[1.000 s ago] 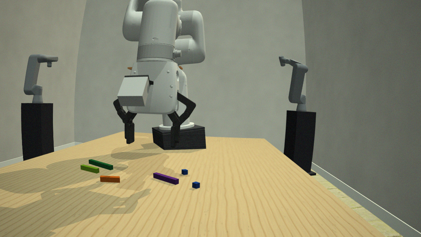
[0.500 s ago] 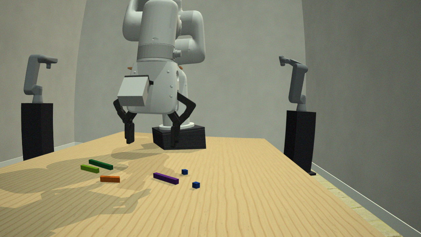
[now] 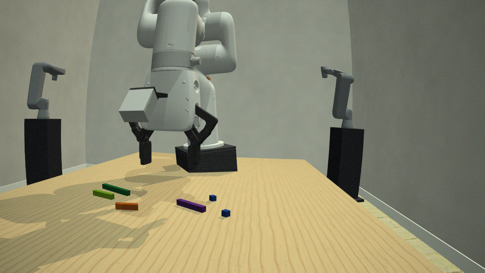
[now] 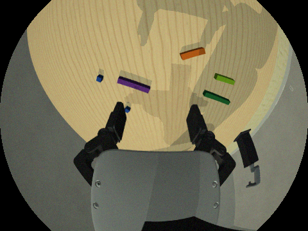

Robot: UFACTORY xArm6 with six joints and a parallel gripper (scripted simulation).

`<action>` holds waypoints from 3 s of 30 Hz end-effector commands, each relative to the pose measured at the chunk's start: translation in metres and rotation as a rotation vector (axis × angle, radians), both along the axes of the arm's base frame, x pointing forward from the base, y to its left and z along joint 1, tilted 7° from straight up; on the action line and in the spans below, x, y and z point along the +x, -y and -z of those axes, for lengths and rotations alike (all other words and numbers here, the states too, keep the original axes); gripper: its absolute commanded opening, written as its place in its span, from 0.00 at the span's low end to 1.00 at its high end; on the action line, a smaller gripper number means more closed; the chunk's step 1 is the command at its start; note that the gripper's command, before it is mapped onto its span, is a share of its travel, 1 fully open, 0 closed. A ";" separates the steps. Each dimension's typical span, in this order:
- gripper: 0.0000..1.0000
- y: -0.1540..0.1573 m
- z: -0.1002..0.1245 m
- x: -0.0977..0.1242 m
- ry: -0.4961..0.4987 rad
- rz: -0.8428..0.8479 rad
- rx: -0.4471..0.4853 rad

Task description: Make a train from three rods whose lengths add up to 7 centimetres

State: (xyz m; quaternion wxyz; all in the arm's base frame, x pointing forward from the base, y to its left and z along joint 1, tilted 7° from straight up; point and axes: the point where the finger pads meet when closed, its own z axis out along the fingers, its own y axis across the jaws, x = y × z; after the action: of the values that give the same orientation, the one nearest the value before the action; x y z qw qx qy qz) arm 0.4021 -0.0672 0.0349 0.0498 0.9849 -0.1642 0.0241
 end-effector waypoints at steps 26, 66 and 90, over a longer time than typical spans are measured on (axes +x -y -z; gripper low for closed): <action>1.00 0.065 -0.008 -0.008 0.098 0.860 0.024; 1.00 0.107 -0.013 -0.021 0.160 1.420 0.042; 1.00 0.107 -0.013 -0.021 0.160 1.420 0.042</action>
State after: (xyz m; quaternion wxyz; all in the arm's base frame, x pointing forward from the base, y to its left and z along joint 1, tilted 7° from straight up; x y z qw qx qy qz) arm 0.3801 -0.1739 0.0465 0.0230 0.6361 -0.7694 0.0530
